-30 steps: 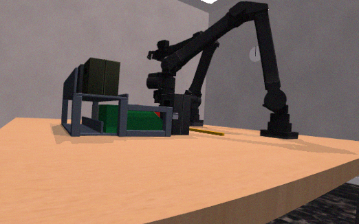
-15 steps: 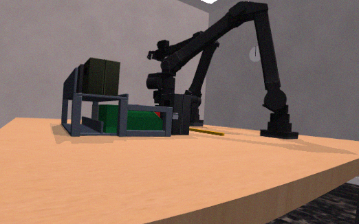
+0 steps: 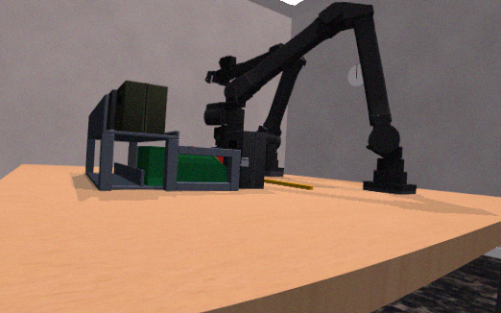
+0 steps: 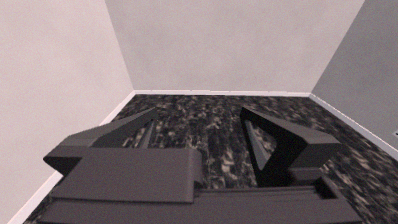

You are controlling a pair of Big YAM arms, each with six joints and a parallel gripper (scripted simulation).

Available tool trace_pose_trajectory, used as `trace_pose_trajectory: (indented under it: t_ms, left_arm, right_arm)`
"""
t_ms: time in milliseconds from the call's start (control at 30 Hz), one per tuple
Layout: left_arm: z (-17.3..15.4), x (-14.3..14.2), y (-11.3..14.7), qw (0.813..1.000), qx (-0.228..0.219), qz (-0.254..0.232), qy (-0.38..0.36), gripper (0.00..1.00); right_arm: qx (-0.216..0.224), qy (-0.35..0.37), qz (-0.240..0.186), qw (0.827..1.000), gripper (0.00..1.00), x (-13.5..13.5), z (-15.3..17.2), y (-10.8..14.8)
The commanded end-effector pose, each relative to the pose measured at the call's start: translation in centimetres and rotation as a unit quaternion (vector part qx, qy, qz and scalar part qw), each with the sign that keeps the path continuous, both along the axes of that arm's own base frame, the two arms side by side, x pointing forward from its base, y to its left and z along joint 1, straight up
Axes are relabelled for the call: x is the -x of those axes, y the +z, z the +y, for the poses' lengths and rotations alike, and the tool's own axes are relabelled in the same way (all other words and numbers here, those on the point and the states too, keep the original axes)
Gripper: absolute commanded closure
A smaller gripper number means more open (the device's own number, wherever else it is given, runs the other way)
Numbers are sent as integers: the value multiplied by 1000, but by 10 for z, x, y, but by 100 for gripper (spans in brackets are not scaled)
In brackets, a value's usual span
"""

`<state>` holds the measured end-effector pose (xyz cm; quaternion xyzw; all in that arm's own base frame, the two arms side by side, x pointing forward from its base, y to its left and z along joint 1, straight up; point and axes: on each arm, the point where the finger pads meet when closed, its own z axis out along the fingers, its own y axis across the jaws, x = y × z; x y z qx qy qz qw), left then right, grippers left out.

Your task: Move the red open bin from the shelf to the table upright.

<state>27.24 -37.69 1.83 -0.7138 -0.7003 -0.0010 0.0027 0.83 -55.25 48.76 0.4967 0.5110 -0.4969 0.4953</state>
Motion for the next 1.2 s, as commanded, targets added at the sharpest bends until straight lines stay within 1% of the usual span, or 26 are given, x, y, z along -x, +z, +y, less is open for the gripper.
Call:
trace_pose_trajectory:
  t_ms: [0, 833, 1167]
  left_arm:
    - [-13, -7, 20, 1000, 23, -16, 0, 10]
    - [-27, -14, 33, 999, 39, -26, -4, 10]
    - [-28, -13, 31, 999, 38, -25, -5, 10]
  right_arm:
    - [8, -3, -8, 1000, 0, 6, 8, 13]
    - [8, -3, -8, 1000, 0, 6, 8, 13]
    - [8, -3, -8, 1000, 0, 6, 8, 13]
